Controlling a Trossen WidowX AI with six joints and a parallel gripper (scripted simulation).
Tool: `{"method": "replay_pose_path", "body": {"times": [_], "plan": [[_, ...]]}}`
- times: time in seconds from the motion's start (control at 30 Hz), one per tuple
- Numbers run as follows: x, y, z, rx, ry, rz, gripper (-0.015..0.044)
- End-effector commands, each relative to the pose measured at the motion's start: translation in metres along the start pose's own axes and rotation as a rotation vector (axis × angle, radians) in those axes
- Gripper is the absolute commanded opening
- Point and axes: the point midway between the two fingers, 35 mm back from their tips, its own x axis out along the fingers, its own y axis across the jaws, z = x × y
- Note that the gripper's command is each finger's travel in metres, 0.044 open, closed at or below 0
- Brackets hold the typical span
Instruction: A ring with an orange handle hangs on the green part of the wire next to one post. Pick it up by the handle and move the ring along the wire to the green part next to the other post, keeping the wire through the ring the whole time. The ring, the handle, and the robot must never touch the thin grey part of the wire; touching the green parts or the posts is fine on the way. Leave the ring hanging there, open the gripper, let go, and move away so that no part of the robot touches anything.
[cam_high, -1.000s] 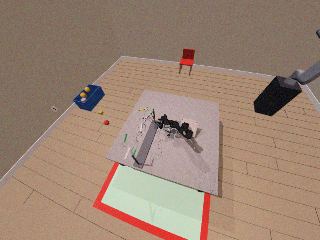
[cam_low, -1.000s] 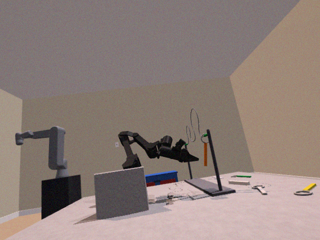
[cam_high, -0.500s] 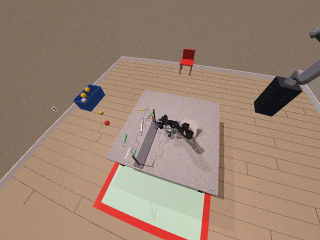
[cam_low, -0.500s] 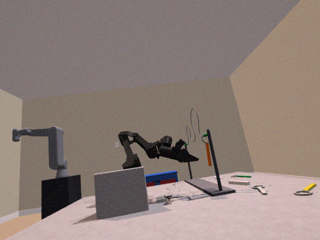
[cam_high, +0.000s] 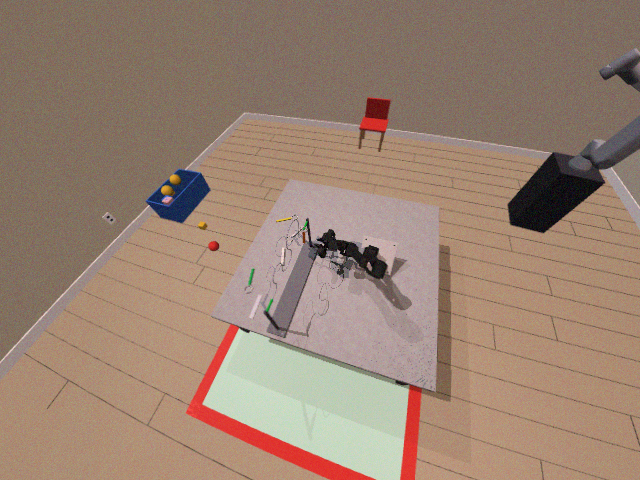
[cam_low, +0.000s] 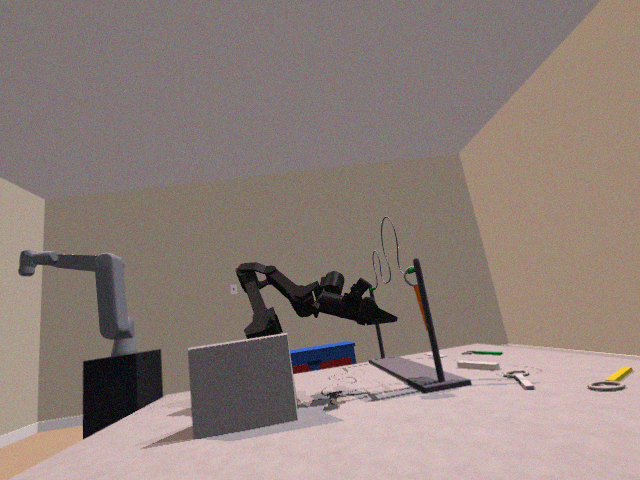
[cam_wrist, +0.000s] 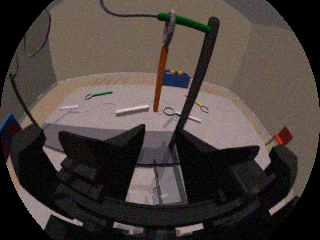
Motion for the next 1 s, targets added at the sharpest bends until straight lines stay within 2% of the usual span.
{"method": "replay_pose_path", "body": {"times": [0.0,0.27,0.97], "plan": [[-0.009,0.001,0.001,-0.001,0.0,0.001,0.0239],[-0.049,-0.001,-0.002,-0.001,0.001,0.0,0.044],[-0.049,-0.001,-0.002,-0.001,0.001,0.0,0.044]]}}
